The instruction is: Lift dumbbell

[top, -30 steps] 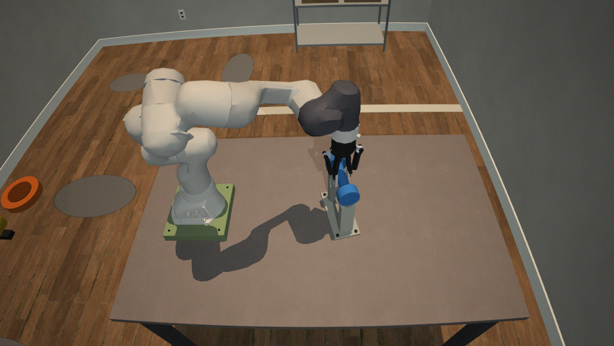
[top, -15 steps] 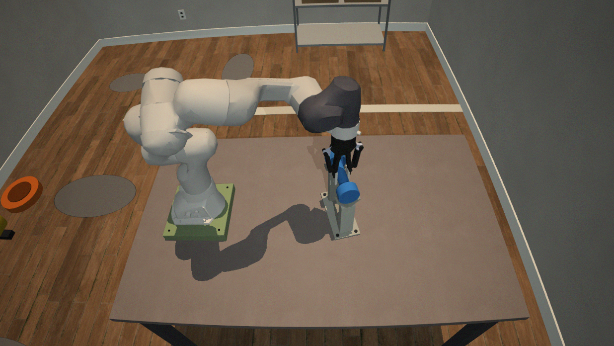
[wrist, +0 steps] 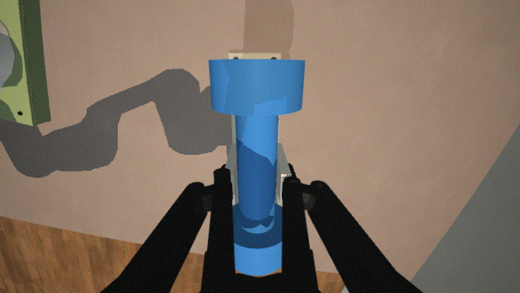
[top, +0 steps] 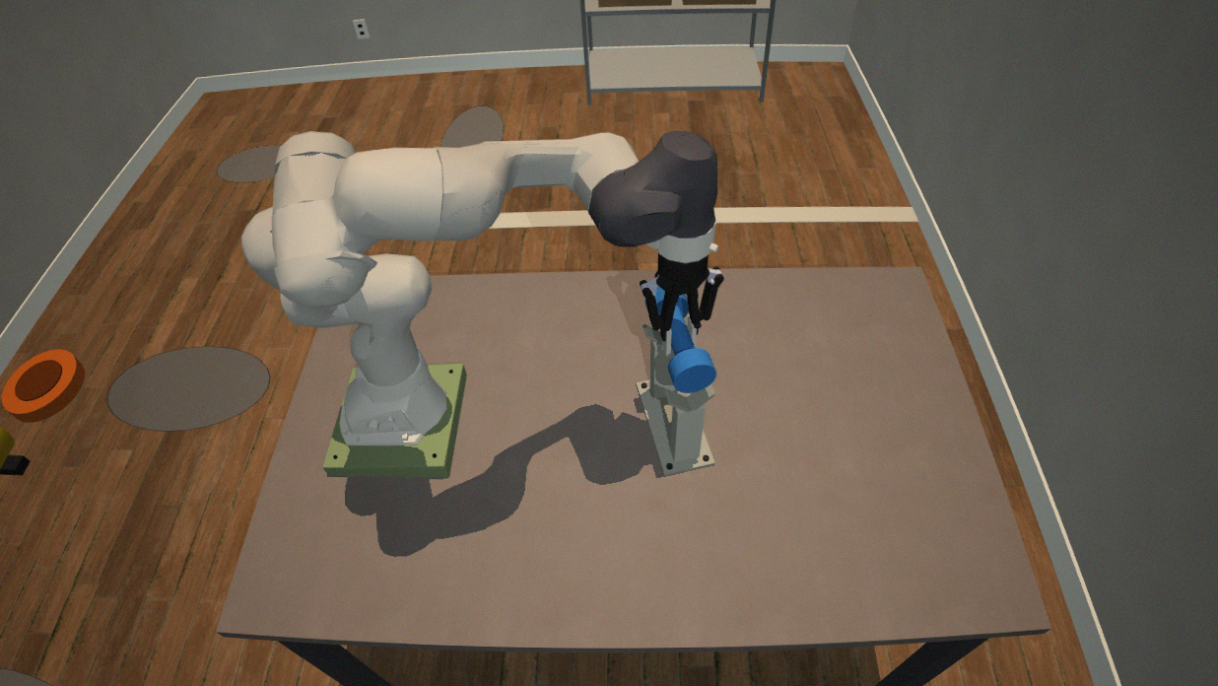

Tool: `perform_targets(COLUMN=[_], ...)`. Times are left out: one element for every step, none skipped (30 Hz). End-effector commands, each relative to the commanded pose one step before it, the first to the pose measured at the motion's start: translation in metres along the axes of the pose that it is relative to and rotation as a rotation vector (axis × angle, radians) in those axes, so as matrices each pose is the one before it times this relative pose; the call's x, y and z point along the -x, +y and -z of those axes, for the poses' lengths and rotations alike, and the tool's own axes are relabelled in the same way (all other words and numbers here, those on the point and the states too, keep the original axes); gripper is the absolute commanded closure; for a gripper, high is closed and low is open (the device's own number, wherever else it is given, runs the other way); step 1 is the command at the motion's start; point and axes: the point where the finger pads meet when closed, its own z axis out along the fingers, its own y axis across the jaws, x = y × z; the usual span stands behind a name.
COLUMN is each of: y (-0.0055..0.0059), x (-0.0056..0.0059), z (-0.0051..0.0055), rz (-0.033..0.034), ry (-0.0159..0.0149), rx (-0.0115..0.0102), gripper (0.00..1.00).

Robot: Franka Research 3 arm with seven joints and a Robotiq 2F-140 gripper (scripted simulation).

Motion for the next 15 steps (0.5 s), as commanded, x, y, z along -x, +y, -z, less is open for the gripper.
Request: perform_targets(y=[-0.00049, 0.00000, -0.00003, -0.00005, -0.00006, -0.00008, -0.00010, -0.00011, -0.00013, 0.00002, 0.00008, 0.00006, 0.00004, 0.00002, 0.00000], x=[0.00045, 0.00000, 0.00000, 0.00000, 0.00000, 0.00000, 0.00000, 0.00000, 0.00000, -0.00001, -0.00001, -0.00002, -0.00002, -0.00002, -0.00002], z=[0.01033, 0.00000, 0.00279, 0.00278, 0.00276, 0.00273, 0.00269, 0.00265, 0.00260, 0.00271, 0.00272, 0.00264, 0.00255, 0.00245, 0.00235], rz=[0.00490, 0.00000, -0.00005, -0.00005, -0.00006, -0.00006, -0.00006, -0.00006, -0.00006, -0.00003, -0.00002, -0.00002, -0.00002, -0.00003, -0.00003], ry=[-0.00076, 0.00000, 0.00004, 0.00005, 0.00006, 0.00006, 0.00007, 0.00007, 0.00008, 0.00003, 0.00001, 0.00003, 0.00004, 0.00005, 0.00006], rx=[-0.00171, 0.00000, 0.00008, 0.00008, 0.00009, 0.00010, 0.00010, 0.00011, 0.00011, 0.00005, 0.00003, 0.00003, 0.00003, 0.00004, 0.00004], gripper=[1.00, 1.00, 1.00, 1.00, 1.00, 1.00, 1.00, 1.00, 1.00, 1.00, 1.00, 1.00, 1.00, 1.00, 1.00])
